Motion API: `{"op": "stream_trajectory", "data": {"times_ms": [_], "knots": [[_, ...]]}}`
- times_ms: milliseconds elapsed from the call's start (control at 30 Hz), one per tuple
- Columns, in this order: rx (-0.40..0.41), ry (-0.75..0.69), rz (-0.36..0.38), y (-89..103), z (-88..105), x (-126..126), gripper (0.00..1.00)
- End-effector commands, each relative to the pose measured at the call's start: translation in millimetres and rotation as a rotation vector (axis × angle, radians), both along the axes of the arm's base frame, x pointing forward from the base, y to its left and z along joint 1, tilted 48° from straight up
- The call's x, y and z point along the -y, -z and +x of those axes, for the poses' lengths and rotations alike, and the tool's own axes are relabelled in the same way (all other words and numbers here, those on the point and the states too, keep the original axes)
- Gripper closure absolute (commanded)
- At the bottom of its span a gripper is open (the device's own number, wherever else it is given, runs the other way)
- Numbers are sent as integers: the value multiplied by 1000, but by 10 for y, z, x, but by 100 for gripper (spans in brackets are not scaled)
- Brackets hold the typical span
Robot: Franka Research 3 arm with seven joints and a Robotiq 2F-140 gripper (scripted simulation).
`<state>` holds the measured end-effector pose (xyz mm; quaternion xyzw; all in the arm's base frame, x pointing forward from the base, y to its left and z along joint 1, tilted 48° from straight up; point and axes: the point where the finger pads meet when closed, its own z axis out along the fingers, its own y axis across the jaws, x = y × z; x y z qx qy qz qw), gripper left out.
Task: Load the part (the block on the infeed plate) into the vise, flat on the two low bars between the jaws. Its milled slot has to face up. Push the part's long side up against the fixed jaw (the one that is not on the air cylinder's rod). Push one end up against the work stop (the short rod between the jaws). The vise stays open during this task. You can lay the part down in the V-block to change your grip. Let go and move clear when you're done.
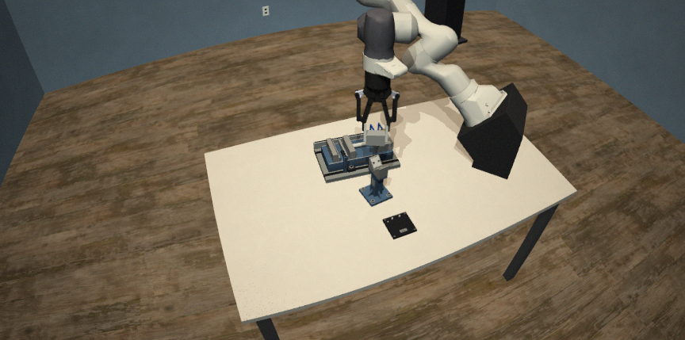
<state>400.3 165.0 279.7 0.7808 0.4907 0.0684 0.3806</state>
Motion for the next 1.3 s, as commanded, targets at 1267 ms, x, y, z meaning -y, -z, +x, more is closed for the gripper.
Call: {"op": "stream_trajectory", "data": {"times_ms": [1267], "knots": [[-277,-314,-288,307,-4,143,100]]}}
